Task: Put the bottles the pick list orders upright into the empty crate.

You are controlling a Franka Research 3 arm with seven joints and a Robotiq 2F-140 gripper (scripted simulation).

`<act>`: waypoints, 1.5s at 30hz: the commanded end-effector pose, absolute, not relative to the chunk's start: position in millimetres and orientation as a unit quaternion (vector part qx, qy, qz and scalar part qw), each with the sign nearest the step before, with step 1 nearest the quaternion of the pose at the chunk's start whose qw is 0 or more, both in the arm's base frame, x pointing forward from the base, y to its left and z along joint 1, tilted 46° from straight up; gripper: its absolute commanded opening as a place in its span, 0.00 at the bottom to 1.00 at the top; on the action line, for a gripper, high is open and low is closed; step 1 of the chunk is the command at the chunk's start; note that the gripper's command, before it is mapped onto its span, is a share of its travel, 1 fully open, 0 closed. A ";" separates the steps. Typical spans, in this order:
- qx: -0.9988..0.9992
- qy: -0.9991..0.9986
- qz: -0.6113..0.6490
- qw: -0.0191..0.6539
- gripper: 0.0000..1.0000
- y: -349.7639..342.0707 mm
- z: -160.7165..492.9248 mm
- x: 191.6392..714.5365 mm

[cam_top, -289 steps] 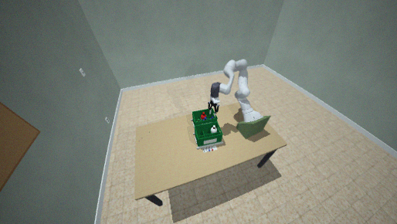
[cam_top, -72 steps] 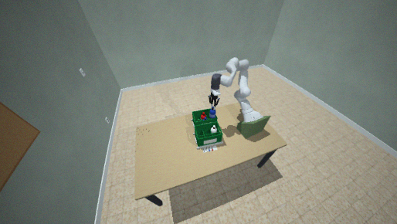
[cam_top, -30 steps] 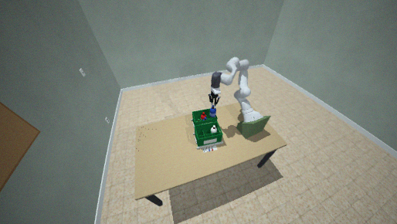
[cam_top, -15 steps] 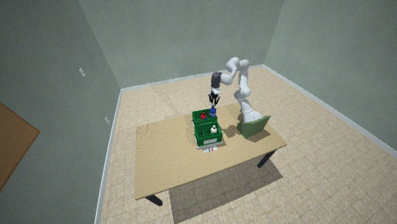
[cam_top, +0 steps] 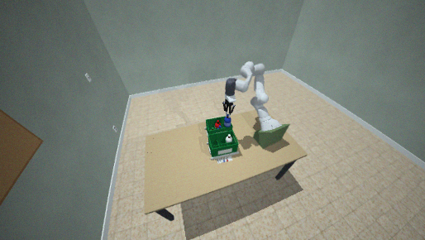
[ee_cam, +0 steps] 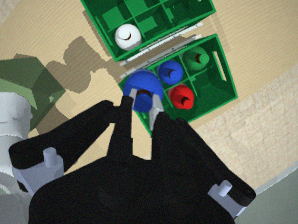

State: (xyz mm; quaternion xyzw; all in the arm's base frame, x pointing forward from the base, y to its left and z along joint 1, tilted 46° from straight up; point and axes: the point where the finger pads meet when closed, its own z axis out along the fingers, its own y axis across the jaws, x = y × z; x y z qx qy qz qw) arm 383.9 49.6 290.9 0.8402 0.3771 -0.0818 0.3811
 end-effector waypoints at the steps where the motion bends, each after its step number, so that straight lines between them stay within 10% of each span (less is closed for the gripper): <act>1: 0.842 0.372 -0.072 0.384 0.00 57.0 291.0 391.2; 45: 0.842 0.372 -0.072 0.384 0.00 107.0 252.5 440.4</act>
